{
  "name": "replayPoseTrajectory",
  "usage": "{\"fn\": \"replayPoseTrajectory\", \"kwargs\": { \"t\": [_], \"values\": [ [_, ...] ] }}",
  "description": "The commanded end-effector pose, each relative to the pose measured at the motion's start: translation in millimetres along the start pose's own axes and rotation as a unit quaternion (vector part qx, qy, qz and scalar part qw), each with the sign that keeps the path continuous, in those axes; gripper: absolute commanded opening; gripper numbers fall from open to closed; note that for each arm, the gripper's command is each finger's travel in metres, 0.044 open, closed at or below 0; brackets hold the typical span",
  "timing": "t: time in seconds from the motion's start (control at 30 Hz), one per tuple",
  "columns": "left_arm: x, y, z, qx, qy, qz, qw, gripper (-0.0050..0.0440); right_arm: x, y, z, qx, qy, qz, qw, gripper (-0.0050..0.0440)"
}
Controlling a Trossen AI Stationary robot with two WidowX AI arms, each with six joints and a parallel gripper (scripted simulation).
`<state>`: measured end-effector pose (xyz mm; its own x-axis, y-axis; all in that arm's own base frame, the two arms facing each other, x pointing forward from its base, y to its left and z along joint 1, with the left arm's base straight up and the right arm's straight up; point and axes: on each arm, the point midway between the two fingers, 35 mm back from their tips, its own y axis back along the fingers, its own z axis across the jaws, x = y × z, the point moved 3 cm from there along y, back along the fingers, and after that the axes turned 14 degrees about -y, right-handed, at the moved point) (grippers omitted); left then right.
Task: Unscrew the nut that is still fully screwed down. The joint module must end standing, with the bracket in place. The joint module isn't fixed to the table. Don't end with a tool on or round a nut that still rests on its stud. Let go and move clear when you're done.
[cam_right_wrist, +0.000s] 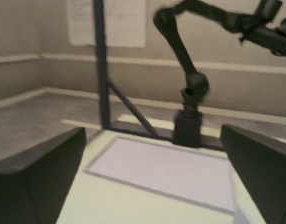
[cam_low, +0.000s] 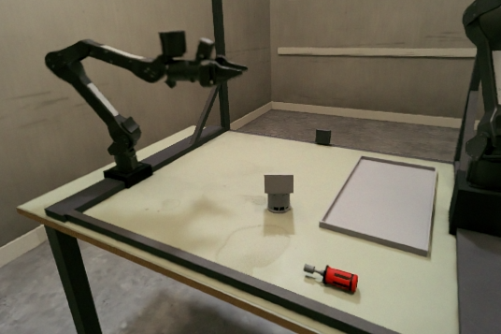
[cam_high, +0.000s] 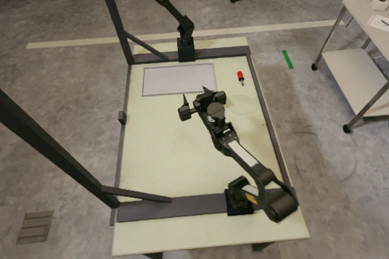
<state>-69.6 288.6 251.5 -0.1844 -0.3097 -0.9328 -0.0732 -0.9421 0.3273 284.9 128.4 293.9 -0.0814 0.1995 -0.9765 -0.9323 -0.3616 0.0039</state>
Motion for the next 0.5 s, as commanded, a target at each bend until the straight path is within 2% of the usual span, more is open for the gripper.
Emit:
{"fn": "replayPoseTrajectory", "kwargs": {
  "t": [0.0,0.17,0.47],
  "values": [
    [-16,9,14,-0.076,-0.017,-0.035,0.996,0.0400,-38,31,18,-0.056,-0.018,-0.032,0.998,0.0400],
    [-16,9,14,-0.076,-0.017,-0.035,0.996,0.0400,-38,31,18,-0.056,-0.018,-0.032,0.998,0.0400],
    [-42,44,42,-0.227,-0.008,-0.114,0.967,0.0400,-42,30,-22,0.013,-0.014,-0.043,0.999,0.0400]
  ]
}}
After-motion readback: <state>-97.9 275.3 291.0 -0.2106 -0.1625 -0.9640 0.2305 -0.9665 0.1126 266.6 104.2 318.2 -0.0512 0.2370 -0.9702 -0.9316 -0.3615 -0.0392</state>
